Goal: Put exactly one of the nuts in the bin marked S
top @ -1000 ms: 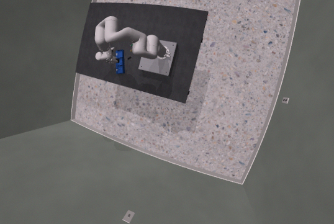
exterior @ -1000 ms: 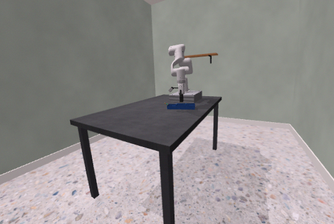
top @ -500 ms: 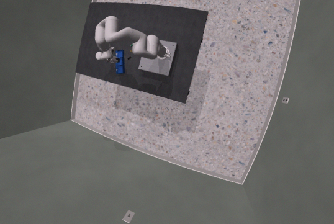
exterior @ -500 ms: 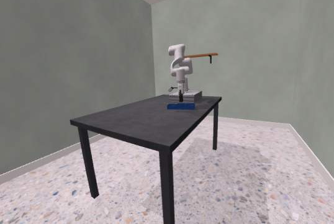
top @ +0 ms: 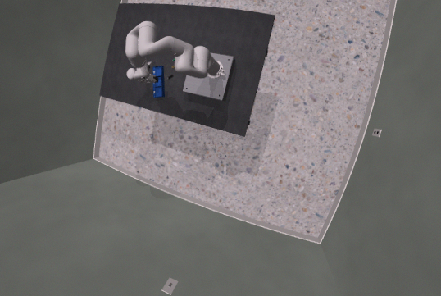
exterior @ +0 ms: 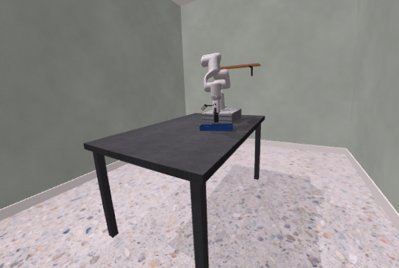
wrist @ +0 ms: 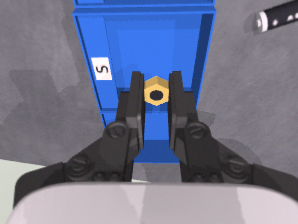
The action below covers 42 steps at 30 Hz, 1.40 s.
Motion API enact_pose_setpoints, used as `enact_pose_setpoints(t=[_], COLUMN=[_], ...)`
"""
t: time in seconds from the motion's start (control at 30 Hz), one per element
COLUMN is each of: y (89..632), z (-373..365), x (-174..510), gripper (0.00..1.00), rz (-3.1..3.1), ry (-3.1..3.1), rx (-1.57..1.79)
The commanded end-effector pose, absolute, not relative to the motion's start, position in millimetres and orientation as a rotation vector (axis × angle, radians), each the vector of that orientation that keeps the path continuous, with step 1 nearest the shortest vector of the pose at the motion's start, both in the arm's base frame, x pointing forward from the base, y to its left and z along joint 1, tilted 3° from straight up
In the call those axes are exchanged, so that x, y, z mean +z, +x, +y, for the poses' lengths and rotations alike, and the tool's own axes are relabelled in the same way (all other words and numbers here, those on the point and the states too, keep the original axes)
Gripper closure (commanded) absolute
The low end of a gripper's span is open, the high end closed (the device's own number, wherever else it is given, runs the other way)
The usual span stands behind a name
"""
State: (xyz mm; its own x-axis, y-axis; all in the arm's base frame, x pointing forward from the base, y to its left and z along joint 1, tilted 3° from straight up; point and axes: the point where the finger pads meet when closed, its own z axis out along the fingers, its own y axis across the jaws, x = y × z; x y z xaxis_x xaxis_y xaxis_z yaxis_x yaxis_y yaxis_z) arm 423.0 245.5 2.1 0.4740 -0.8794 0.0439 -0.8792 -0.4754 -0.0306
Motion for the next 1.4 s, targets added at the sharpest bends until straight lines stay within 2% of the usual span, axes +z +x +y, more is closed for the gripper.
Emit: enact_pose_setpoints(t=[0.0, 1.07, 1.1, 1.37], y=[424, 426, 426, 426], z=[246, 245, 245, 245], x=[-5, -37, -37, -37], gripper=[1.00, 1.00, 0.70, 0.70], rz=[1.605, 1.605, 1.605, 1.605], ry=[-2.691, -2.691, -2.691, -2.691], rx=[-0.086, -0.086, -0.086, -0.086])
